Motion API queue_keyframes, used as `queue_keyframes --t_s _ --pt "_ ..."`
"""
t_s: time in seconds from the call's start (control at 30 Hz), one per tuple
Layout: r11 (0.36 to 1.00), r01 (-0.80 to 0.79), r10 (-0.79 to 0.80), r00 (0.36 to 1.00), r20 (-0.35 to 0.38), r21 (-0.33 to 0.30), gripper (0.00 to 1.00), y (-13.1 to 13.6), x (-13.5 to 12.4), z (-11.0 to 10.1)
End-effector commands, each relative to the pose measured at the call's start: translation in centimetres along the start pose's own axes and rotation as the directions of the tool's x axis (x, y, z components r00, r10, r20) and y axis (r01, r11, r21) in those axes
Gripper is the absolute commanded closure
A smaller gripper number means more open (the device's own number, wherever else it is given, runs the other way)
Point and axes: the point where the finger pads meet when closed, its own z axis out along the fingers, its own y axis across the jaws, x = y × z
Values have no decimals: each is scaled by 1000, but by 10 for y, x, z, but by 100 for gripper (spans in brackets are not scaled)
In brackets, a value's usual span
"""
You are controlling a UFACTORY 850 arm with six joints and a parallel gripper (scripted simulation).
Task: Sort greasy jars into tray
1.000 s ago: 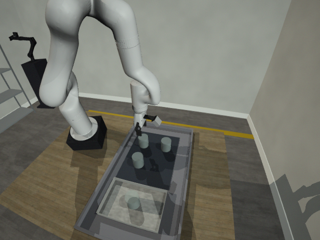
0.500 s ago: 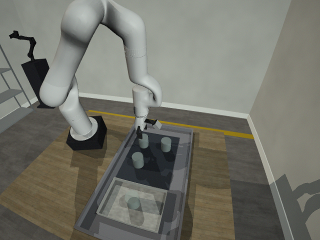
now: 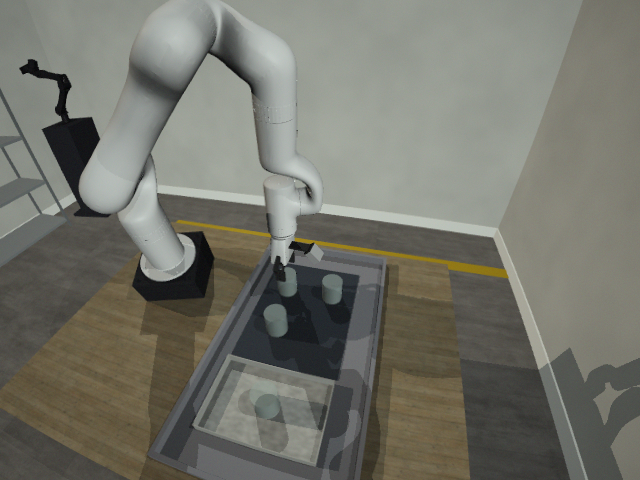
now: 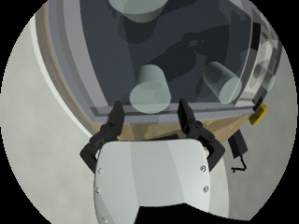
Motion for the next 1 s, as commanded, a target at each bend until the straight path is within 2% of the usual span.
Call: queue_keyframes --t_s 0.0,0.77,0.97 --pt "1000 -1 1 1000 -12 3 0 0 1 8" --pt "1000 -1 1 1000 -12 3 0 0 1 49" --pt "1000 -1 1 1000 -12 3 0 0 1 49"
